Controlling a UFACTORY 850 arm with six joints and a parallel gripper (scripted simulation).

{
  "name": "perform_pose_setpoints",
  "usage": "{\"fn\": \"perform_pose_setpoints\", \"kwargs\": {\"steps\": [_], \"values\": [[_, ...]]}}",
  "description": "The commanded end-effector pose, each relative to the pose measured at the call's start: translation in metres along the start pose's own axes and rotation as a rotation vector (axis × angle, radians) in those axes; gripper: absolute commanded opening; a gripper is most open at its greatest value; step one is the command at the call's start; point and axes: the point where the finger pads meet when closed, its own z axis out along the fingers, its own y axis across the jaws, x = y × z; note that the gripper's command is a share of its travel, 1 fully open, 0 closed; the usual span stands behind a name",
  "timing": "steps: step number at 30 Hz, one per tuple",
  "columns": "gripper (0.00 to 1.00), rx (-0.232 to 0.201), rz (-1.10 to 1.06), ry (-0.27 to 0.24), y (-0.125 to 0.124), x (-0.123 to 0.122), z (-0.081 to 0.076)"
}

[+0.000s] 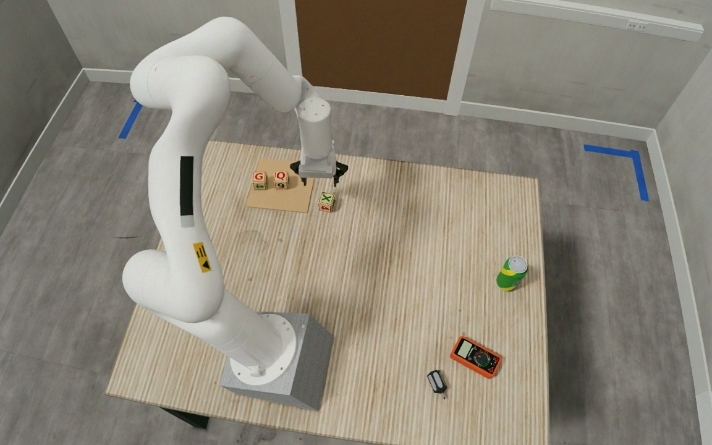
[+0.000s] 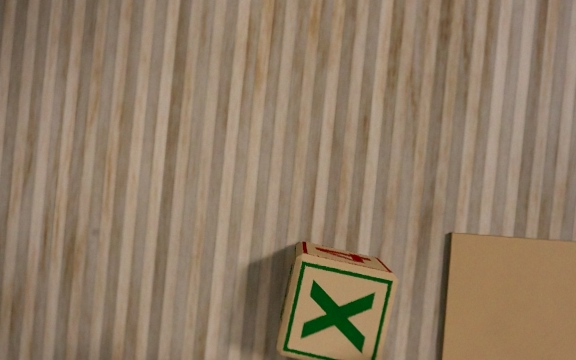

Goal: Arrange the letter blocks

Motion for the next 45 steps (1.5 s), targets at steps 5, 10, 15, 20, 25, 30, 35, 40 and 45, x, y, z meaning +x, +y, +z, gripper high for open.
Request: {"fn": "perform_pose_setpoints", "kwargs": {"steps": [5,10,15,20,25,30,35,40,45], "values": [[1.0,0.003,0.196,0.01,-0.014,0.009,-0.002],[0.87,0.003,0.221,0.01,-0.016,0.01,-0.002],[0.87,0.003,0.221,0.01,-0.016,0.01,-0.002],[0.87,0.003,0.221,0.01,-0.016,0.01,-0.002],[0.87,0.003,0.221,0.01,-0.016,0.01,-0.002],[0.87,0.003,0.221,0.01,-0.016,0.01,-0.002],[0.87,0.003,0.221,0.01,-0.016,0.01,-0.001],[0.87,0.003,0.221,0.01,-0.016,0.01,0.0],[0.87,0.003,0.221,0.011,-0.016,0.01,0.004]]}}
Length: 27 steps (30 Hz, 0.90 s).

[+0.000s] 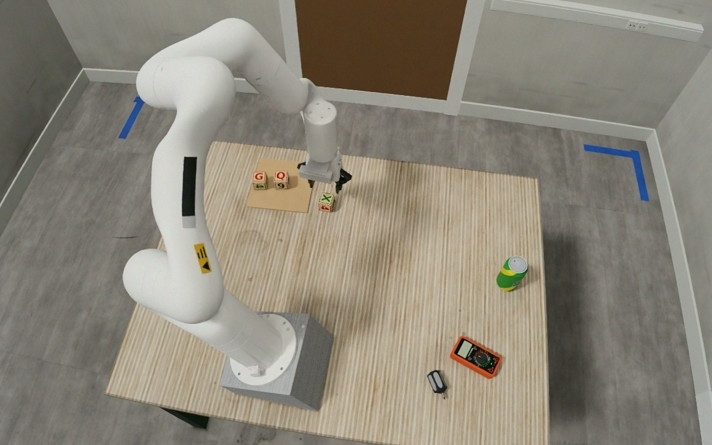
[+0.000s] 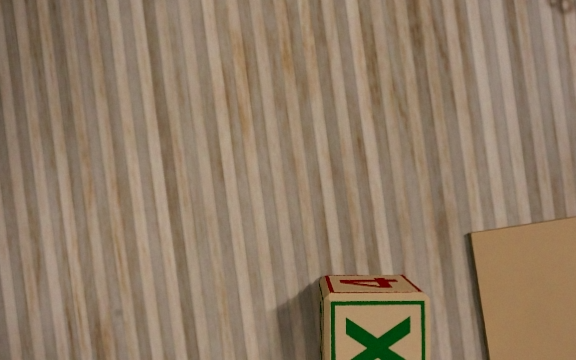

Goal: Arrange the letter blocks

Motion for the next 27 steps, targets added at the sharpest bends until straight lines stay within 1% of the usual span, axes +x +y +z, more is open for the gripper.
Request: {"fn": "perform_pose_setpoints", "kwargs": {"steps": [1,7,22,24,27], "values": [[0.87,0.0,0.0,-0.002,0.0,-0.001,0.002],[0.87,0.0,0.0,-0.002,0.0,-0.001,0.007],[0.87,0.0,0.0,-0.002,0.0,-0.002,0.029],[0.87,0.0,0.0,-0.002,0.0,-0.002,0.029],[0.87,0.0,0.0,-0.002,0.0,-0.002,0.033]]}}
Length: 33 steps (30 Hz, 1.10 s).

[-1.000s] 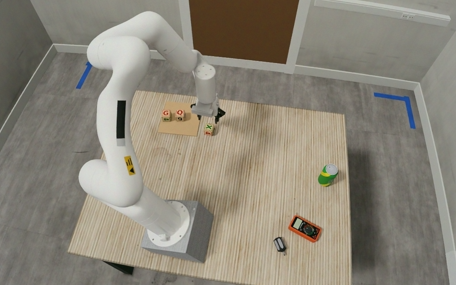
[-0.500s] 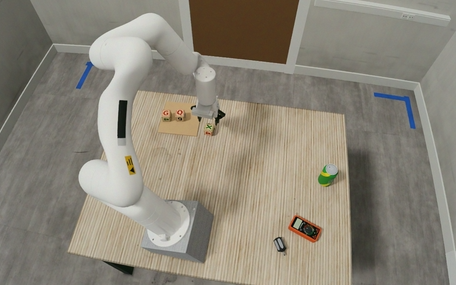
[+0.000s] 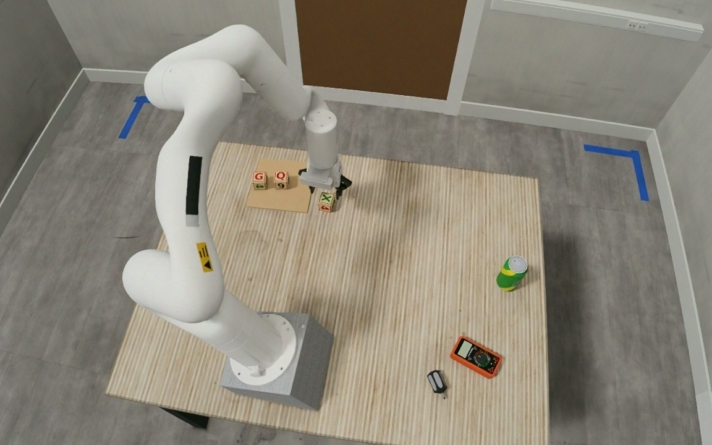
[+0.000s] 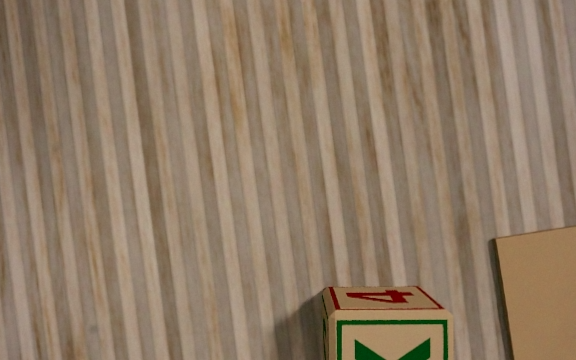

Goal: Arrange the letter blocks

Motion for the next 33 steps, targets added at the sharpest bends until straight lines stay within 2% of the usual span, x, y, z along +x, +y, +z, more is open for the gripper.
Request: {"fn": "perform_pose_setpoints", "kwargs": {"steps": [1,12,33], "values": [[0.87,0.0,0.0,-0.002,0.0,-0.001,0.004],[0.87,0.0,0.0,-0.002,0.0,-0.001,0.013],[0.87,0.0,0.0,-0.002,0.0,-0.001,0.015]]}}
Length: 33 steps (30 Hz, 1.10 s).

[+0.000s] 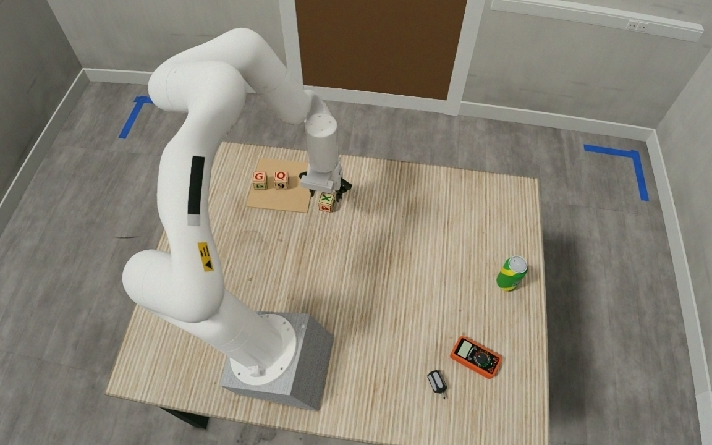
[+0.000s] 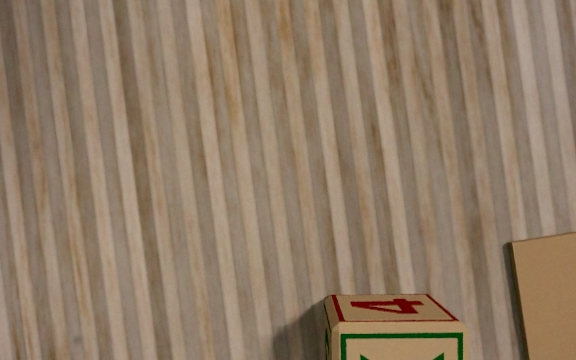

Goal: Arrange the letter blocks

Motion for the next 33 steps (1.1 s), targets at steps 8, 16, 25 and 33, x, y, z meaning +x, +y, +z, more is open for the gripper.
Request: {"fn": "perform_pose_setpoints", "kwargs": {"steps": [8,16,25,33], "values": [[0.87,0.0,0.0,-0.002,0.0,-0.001,0.008],[0.87,0.0,0.0,-0.002,0.0,-0.001,0.025],[0.87,0.0,0.0,-0.002,0.0,-0.001,0.047],[0.87,0.0,0.0,-0.002,0.0,-0.001,0.05]]}}
